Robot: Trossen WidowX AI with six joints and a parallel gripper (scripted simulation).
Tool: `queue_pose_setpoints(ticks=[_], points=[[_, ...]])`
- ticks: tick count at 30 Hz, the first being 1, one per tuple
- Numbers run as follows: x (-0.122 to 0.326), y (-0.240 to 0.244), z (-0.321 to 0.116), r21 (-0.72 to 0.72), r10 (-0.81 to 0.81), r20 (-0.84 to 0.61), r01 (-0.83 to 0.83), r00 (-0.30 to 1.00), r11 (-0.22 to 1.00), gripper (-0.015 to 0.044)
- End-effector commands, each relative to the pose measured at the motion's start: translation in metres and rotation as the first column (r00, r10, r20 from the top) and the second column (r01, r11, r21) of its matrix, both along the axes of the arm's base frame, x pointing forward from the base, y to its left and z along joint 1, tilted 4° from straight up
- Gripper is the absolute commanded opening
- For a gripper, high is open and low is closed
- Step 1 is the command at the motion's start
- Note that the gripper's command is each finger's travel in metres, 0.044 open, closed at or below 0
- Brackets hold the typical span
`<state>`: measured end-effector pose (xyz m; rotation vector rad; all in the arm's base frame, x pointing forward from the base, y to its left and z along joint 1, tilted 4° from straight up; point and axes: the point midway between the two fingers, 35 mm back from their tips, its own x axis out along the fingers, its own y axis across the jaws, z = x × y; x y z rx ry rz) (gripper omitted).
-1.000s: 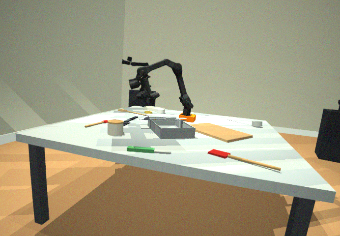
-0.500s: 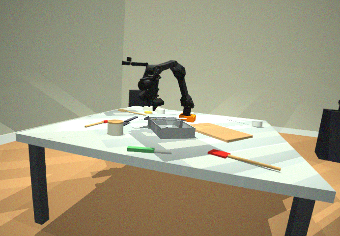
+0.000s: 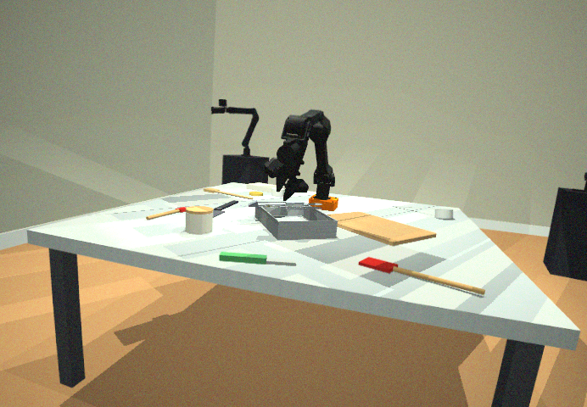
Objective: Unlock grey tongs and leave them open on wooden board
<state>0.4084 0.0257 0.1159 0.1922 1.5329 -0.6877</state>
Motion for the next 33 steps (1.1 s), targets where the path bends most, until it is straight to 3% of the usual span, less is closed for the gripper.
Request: queue_pose_setpoints(ticks=[1,33], points=[[-0.001,-0.007,-0.001,-0.012,-0.017,-0.008,0.017,1.000,1.000,0.0260],[-0.006,-0.022,-0.039,-0.048,-0.048,-0.057,0.045,0.997,0.998,0.0260]])
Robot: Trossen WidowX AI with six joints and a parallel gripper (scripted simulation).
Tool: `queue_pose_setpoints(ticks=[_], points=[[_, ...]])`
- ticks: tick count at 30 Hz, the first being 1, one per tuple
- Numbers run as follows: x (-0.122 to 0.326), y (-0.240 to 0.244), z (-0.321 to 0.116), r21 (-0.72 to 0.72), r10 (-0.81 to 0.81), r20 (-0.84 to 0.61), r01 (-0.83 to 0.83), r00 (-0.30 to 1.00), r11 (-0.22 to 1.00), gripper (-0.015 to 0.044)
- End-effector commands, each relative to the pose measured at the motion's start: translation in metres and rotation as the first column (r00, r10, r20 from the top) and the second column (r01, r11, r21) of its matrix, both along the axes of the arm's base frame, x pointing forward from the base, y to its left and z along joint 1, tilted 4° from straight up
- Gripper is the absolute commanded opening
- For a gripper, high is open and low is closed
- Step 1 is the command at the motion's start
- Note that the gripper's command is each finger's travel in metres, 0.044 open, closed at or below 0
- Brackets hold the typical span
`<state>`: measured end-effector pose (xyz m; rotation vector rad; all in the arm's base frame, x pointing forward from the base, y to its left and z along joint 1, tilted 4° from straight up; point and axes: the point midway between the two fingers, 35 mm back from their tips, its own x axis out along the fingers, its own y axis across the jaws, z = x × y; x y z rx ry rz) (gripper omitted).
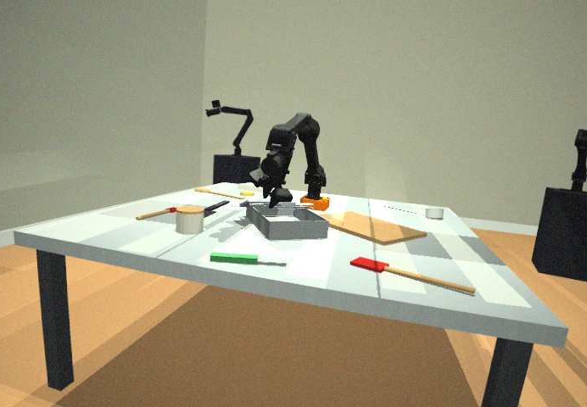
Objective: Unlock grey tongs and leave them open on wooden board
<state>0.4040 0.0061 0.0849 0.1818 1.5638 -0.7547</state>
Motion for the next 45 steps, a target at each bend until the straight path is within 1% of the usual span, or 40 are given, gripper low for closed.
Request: queue_pose_setpoints(ticks=[1,28,33,45], points=[[-0.002,-0.003,-0.009,-0.013,-0.008,-0.013,0.008,1.000,1.000,0.0260],[-0.012,-0.016,-0.045,-0.046,-0.035,-0.060,0.032,0.998,0.998,0.0260],[-0.011,-0.015,-0.041,-0.038,-0.031,-0.055,0.029,0.998,0.999,0.0129],[-0.011,-0.015,-0.041,-0.038,-0.031,-0.055,0.029,0.998,0.999,0.0049]])
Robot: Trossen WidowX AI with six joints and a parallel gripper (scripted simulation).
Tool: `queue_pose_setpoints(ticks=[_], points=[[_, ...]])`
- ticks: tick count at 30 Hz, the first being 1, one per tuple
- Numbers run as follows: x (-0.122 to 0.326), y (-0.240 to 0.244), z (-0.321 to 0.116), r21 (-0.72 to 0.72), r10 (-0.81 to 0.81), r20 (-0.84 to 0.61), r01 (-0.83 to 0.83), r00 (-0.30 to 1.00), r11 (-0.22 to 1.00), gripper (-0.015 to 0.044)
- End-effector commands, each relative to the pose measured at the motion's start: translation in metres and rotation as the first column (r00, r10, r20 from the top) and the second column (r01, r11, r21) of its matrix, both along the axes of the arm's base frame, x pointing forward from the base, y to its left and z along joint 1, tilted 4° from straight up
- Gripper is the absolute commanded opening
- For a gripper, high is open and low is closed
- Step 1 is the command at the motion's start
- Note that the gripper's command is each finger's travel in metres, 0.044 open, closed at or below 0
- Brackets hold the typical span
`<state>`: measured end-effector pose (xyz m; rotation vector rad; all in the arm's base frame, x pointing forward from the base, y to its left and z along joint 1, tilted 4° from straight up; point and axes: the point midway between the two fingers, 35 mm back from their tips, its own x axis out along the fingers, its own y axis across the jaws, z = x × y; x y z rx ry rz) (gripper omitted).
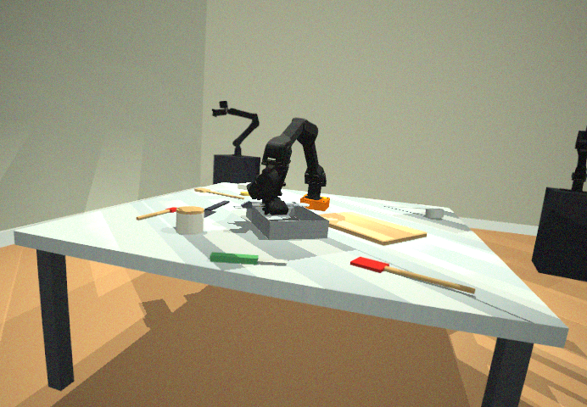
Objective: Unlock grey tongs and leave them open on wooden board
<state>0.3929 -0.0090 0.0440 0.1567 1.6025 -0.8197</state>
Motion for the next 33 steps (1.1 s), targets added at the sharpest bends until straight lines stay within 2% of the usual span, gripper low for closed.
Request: queue_pose_setpoints(ticks=[1,8,9,15,28,33], points=[[0.000,0.000,0.000,0.002,0.000,0.002,0.000,1.000,1.000,0.0042],[0.000,0.000,0.009,0.003,0.008,0.006,-0.008,1.000,1.000,-0.0142],[0.000,-0.001,0.017,0.003,0.016,0.010,-0.016,1.000,1.000,-0.0150],[-0.007,-0.004,0.076,0.005,0.074,0.038,-0.074,0.997,0.997,-0.0150],[-0.007,-0.004,0.076,0.009,0.070,0.041,-0.071,0.997,0.997,-0.0150],[-0.007,-0.003,0.073,0.071,0.008,0.091,-0.014,0.996,0.997,-0.0150]])
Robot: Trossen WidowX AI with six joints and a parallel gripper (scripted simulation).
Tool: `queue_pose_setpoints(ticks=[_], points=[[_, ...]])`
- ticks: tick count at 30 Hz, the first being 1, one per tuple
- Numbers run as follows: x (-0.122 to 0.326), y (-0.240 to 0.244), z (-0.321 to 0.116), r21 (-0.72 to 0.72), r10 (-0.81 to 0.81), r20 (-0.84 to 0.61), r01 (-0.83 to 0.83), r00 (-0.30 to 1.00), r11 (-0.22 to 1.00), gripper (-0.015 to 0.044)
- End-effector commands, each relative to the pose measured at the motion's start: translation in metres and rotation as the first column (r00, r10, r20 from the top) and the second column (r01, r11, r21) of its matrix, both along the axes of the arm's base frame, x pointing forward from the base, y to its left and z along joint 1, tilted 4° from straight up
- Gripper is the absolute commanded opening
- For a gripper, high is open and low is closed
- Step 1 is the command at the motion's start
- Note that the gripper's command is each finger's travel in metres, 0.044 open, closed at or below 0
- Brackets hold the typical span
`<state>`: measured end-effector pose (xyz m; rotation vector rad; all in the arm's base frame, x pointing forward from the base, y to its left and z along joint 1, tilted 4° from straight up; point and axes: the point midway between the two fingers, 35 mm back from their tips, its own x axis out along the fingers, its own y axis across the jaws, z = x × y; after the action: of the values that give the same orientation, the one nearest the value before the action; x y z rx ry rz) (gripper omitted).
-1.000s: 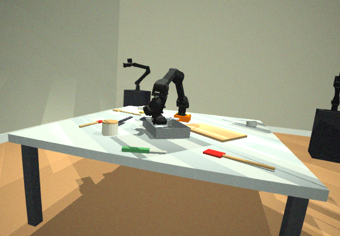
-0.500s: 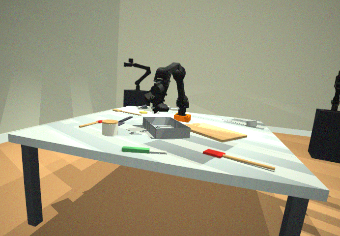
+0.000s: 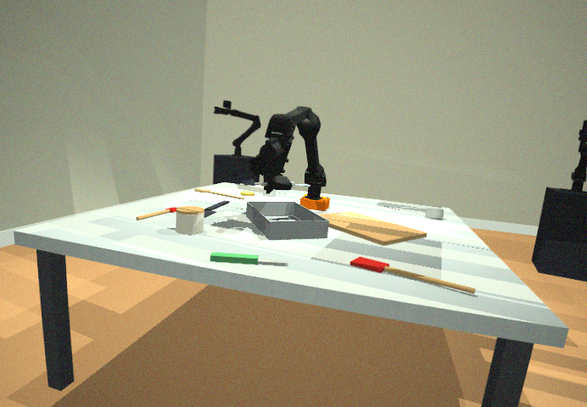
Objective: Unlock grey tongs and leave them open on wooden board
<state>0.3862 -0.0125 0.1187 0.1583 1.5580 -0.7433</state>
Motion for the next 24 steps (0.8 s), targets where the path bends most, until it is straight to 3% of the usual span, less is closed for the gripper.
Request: queue_pose_setpoints(ticks=[1,16,24], points=[[0.0000,0.0010,-0.0018,0.063,-0.060,0.043,0.057,0.997,0.996,-0.0150],[0.0064,0.0087,-0.0023,0.383,-0.321,0.193,0.230,0.927,0.895,-0.0150],[0.0067,0.0090,-0.0019,0.397,-0.332,0.197,0.234,0.922,0.888,-0.0150]])
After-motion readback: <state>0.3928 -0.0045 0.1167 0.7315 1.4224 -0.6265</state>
